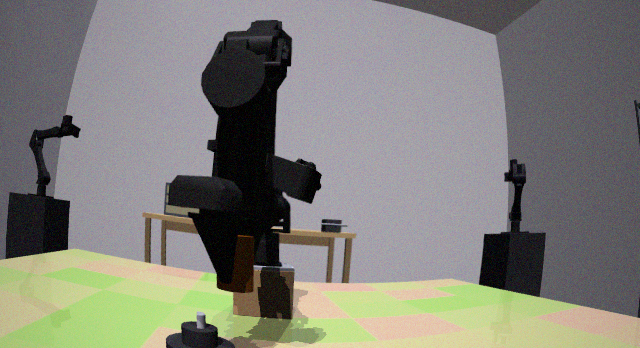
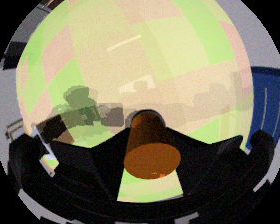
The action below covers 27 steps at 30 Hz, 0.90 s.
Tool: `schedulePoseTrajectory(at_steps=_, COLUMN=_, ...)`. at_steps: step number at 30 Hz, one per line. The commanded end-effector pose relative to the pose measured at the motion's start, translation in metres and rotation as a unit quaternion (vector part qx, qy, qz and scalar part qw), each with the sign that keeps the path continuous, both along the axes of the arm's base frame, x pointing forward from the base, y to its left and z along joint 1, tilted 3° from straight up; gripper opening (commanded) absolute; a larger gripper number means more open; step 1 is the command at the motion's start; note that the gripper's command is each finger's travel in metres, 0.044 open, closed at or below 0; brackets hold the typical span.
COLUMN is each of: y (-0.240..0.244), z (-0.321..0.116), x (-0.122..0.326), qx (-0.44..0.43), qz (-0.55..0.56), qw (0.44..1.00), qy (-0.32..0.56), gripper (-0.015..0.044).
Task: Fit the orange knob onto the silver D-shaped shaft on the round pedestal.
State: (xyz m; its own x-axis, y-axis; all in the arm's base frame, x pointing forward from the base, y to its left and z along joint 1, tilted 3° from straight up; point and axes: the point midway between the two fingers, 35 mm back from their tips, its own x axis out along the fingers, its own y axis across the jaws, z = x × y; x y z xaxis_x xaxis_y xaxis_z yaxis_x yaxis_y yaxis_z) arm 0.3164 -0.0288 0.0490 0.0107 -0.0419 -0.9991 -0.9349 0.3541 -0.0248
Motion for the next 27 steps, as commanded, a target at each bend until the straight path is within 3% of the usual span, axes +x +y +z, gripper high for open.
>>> schedulePoseTrajectory(at_steps=1, y=-0.015, z=-0.003, x=-0.001, qx=-0.003, qz=0.002, qw=1.000, qy=0.000, gripper=0.0000)
schedulePoseTrajectory(at_steps=15, y=-0.043, z=-0.010, x=-0.006, qx=-0.005, qz=-0.008, qw=1.000, qy=0.000, gripper=0.0000)
schedulePoseTrajectory(at_steps=27, y=-0.048, z=-0.010, x=-0.006, qx=-0.004, qz=-0.172, qw=0.985, qy=-0.008, gripper=0.0000)
